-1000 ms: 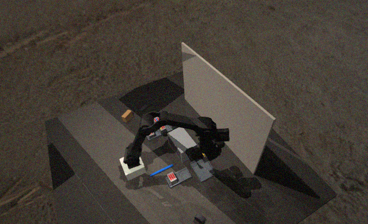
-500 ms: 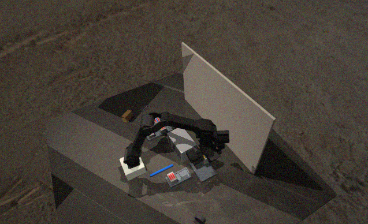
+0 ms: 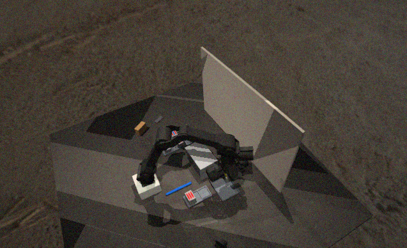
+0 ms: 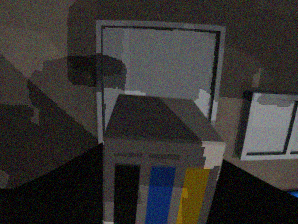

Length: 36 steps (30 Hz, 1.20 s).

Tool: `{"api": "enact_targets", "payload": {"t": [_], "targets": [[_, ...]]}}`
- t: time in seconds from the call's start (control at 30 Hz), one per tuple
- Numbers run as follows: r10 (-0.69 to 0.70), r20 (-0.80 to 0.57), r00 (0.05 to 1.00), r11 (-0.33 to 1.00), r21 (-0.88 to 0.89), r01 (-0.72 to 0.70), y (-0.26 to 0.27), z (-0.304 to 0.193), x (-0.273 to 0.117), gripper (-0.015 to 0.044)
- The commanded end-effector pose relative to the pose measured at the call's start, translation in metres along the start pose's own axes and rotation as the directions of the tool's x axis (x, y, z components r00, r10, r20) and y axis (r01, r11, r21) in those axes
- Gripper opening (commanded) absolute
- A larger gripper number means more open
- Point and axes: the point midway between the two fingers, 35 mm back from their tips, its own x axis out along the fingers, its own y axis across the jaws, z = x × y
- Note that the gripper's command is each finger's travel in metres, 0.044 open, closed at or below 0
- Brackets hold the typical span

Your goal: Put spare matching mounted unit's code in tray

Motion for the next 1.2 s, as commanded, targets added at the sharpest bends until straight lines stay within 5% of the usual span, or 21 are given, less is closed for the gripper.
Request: {"api": "enact_targets", "payload": {"t": [0.0, 1.17], "targets": [[-0.002, 0.003, 1.0, 1.0, -0.003, 0.002, -0.001, 0.0, 0.003, 0.0], [-0.002, 0.003, 1.0, 1.0, -0.003, 0.002, -0.002, 0.0, 0.035, 0.0]]}}
